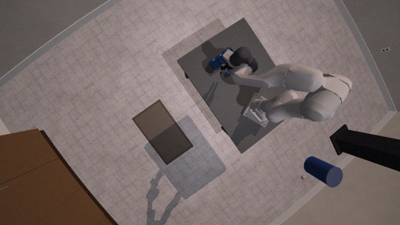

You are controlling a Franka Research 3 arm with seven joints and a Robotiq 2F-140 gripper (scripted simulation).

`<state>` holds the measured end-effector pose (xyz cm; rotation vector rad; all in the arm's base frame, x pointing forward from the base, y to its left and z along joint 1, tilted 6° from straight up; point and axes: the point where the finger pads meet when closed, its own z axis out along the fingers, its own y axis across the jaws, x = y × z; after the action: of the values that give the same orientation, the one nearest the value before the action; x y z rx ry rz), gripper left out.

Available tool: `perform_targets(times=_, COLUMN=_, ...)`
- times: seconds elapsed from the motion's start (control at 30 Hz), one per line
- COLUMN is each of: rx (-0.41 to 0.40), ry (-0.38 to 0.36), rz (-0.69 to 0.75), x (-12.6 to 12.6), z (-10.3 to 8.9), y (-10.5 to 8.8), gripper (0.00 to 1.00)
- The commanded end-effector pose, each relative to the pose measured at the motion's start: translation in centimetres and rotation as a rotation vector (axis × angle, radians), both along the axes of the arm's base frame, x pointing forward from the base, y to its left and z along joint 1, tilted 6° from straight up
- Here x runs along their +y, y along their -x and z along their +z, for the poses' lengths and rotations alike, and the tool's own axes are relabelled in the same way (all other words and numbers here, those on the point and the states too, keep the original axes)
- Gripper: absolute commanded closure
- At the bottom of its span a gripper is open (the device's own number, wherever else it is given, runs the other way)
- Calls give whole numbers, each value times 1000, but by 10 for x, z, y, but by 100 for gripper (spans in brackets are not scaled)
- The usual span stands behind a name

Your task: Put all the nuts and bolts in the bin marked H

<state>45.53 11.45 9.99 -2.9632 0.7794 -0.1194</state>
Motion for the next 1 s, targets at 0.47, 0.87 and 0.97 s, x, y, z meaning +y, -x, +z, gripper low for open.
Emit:
perform_targets(times=0.47, rx=-3, ry=1, rz=-3, x=5, z=-47, y=-7, gripper=81)
perform_targets(times=0.87, rx=-3, ry=1, rz=-3, x=7, z=-60, y=-11, gripper=81)
perform_targets(times=0.97, rx=-3, ry=1, rz=-3, x=7, z=-62, y=-11, gripper=81)
